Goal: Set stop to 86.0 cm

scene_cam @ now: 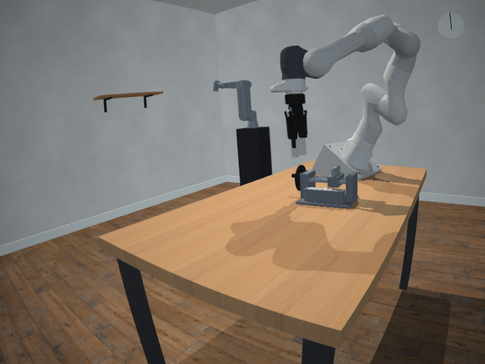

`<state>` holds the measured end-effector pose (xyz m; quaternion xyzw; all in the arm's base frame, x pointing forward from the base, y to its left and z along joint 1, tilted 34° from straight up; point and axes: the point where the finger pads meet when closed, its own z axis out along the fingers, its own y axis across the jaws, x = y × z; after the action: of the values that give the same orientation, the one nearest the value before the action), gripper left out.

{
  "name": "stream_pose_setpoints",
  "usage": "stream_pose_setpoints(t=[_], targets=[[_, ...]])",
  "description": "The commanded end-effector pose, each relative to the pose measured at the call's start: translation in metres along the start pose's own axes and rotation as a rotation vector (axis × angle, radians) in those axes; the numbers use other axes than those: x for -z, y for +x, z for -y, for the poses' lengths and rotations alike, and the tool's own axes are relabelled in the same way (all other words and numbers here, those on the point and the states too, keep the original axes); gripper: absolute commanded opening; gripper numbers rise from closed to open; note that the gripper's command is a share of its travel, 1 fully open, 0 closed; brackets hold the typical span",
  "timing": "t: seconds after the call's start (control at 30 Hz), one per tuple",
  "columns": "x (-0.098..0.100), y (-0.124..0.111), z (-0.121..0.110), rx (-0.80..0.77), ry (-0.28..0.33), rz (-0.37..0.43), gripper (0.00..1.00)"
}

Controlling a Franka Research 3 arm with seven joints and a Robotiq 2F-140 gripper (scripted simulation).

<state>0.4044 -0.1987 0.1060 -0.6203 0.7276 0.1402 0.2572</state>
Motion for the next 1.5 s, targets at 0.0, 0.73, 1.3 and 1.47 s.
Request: stream_pose_setpoints(t=[0.0,0.73,1.3,1.47], targets=[[0.001,0.027,-0.022,0.087,0.004,-0.004,0.33],[-0.027,0.029,-0.023,0.087,0.004,-0.004,0.33],[-0.037,0.029,-0.023,0.087,0.004,-0.004,0.33],[-0.053,0.029,-0.023,0.087,0.004,-0.004,0.33]])
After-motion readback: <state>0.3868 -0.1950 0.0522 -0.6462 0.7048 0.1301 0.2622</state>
